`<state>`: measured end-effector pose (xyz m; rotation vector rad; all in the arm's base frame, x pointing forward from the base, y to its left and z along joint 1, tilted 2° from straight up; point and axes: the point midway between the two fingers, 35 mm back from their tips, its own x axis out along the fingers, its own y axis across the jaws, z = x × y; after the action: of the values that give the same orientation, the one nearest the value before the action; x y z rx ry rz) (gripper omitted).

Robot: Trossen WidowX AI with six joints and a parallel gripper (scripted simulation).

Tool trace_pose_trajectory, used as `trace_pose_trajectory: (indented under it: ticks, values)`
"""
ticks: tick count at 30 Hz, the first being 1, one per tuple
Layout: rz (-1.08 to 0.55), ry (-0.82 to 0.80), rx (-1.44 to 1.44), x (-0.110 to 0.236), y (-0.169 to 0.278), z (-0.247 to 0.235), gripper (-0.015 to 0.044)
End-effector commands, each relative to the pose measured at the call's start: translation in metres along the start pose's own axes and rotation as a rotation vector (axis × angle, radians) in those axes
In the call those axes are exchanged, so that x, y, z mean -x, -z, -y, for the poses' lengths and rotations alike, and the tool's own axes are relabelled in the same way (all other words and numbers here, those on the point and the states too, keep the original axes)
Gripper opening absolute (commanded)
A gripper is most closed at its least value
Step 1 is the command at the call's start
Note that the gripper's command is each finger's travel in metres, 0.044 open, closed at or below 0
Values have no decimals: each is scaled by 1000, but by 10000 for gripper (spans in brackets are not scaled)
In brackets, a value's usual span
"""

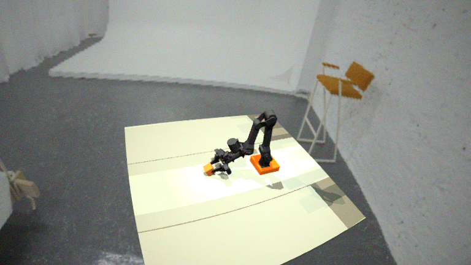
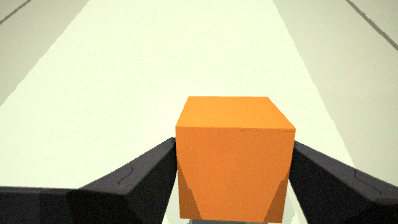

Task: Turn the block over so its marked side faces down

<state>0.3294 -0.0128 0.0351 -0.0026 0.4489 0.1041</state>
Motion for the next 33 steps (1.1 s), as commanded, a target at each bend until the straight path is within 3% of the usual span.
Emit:
trace_pose_trajectory:
  ticks: [1, 5, 33]
  values:
    - [0, -4, -7, 0, 0, 0, 341]
    - [0, -4, -7, 0, 0, 0, 440]
    - [0, -4, -7, 0, 0, 0, 440]
